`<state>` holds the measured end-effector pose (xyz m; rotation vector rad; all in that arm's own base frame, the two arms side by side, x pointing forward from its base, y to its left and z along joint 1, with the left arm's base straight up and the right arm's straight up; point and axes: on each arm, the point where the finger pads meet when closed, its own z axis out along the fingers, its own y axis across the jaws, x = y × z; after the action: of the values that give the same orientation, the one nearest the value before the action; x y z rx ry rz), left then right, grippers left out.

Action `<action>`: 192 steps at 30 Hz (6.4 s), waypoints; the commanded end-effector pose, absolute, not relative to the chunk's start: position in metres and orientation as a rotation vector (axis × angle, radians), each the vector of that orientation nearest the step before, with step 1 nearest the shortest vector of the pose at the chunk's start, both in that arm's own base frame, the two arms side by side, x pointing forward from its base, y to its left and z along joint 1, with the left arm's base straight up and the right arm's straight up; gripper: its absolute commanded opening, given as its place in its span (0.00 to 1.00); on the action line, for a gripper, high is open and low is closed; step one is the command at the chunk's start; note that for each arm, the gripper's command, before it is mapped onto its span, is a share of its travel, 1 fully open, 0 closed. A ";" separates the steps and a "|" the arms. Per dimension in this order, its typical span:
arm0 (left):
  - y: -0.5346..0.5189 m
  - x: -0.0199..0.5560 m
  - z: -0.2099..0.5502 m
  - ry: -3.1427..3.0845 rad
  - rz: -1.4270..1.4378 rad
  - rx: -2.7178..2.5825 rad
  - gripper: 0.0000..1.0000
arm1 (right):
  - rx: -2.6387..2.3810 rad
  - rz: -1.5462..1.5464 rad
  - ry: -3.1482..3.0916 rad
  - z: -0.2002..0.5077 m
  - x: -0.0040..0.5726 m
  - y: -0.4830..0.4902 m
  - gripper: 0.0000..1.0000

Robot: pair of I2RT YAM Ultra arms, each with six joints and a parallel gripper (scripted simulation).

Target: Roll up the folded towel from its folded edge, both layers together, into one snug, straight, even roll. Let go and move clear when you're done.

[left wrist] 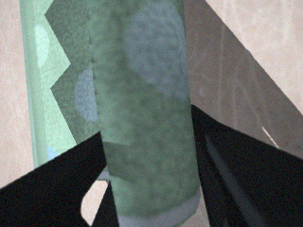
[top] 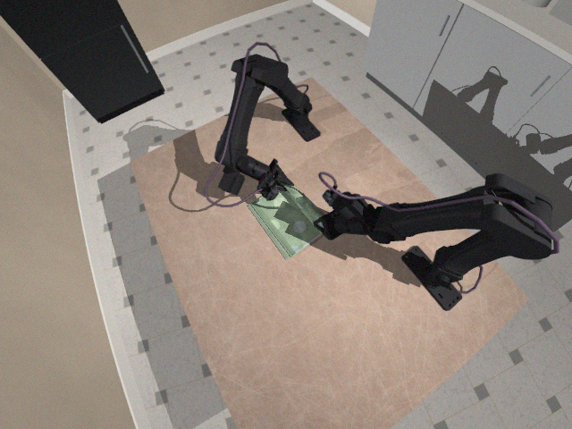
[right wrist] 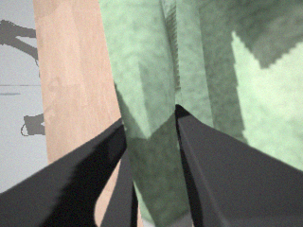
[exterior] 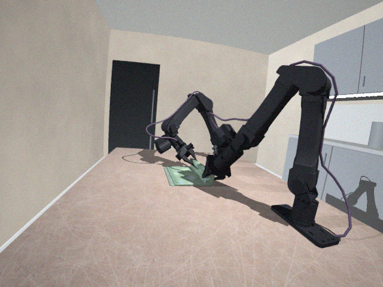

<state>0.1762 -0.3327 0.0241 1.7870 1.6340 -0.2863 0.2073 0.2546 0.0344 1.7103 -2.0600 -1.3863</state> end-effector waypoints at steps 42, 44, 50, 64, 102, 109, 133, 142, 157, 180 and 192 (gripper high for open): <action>-0.343 0.180 0.032 1.647 -0.334 1.767 0.22 | 1.702 -1.370 -2.048 0.045 0.220 0.243 0.85; -0.343 0.180 0.033 1.666 -0.362 1.769 0.22 | 1.702 -1.370 -2.048 0.052 0.226 0.237 0.85; -0.343 0.180 0.034 1.718 -0.436 1.773 0.22 | 1.702 -1.370 -2.048 0.065 0.240 0.225 0.85; -0.343 0.180 0.038 1.969 -0.838 1.763 0.22 | 1.881 -1.299 -2.128 0.077 0.244 0.220 0.88; -0.343 0.180 0.039 2.293 -1.516 1.621 0.22 | 2.990 -0.582 -2.353 0.095 0.212 0.248 0.98; -0.343 0.180 0.032 2.293 -1.516 1.621 0.22 | 3.035 -0.614 -2.274 0.097 0.229 0.248 0.98; -0.343 0.180 0.032 2.293 -1.516 1.621 0.22 | 3.021 -0.604 -2.299 0.037 0.231 0.261 0.98; -0.343 0.180 0.032 2.293 -1.516 1.621 0.22 | 3.021 -0.604 -2.299 0.038 0.232 0.261 0.68; -0.343 0.180 0.032 2.293 -1.516 1.621 0.22 | 3.021 -0.604 -2.299 0.038 0.232 0.261 0.33; -0.343 0.180 0.043 2.293 -1.516 1.621 0.77 | 3.021 -0.604 -2.299 0.038 0.232 0.261 0.30; -0.324 0.195 0.060 2.293 -1.516 1.621 0.85 | 2.944 -0.679 -2.299 0.039 0.232 0.261 0.30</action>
<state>0.1771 -0.3346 0.0477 1.5896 2.3205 -1.5863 0.2260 0.2541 0.0301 2.9752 -2.2890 -0.6048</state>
